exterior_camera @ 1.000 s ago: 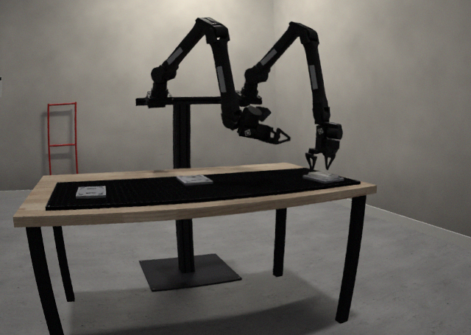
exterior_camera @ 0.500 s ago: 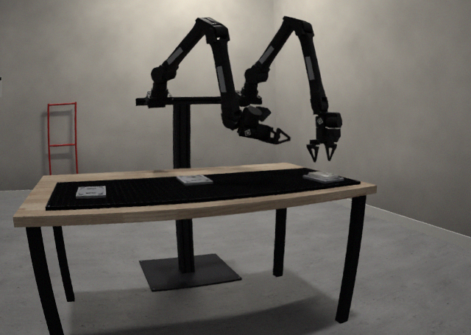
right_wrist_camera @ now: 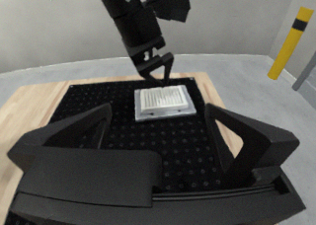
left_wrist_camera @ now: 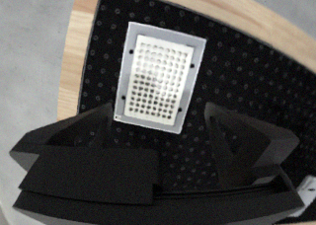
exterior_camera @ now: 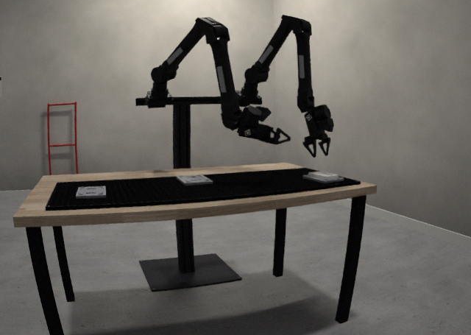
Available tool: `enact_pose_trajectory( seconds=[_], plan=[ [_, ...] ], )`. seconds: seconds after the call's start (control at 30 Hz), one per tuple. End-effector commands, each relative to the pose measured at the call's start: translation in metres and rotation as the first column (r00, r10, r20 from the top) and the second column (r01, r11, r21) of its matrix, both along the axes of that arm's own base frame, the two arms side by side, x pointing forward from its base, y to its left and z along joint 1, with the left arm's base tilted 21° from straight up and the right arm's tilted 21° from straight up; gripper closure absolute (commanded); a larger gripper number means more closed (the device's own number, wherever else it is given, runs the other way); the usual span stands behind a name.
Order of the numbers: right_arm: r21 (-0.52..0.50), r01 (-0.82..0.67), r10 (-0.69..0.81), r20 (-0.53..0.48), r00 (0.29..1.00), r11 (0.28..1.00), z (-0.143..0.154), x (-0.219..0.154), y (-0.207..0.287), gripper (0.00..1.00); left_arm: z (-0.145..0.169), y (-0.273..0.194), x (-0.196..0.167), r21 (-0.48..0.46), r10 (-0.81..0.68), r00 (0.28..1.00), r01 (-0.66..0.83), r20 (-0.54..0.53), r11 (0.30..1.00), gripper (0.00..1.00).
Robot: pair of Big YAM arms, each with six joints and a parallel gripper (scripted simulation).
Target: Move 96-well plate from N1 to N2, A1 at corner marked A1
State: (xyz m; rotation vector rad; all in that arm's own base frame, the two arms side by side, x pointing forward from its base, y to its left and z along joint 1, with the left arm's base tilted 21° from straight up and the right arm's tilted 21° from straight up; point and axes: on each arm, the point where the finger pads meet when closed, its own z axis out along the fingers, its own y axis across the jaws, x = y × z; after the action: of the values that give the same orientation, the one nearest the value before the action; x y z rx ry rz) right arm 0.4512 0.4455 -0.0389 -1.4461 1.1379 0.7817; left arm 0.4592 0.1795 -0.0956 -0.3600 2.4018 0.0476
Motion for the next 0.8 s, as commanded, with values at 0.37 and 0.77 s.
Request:
enact_pose_trajectory(
  seconds=[0.37, 0.77],
  plan=[
    [0.033, 0.004, -0.006, 0.041, 0.999, 0.999, 0.018, 0.011, 0.005, 0.00, 0.018, -0.003, 0.001, 0.020, 0.125, 0.959, -0.135, 0.254, 0.991, 0.00],
    [0.033, 0.004, -0.006, 0.041, 0.999, 0.999, 0.018, 0.011, 0.005, 0.00, 0.030, 0.004, 0.007, 0.027, 0.129, 0.951, -0.142, 0.281, 0.989, 0.00]
  ],
)
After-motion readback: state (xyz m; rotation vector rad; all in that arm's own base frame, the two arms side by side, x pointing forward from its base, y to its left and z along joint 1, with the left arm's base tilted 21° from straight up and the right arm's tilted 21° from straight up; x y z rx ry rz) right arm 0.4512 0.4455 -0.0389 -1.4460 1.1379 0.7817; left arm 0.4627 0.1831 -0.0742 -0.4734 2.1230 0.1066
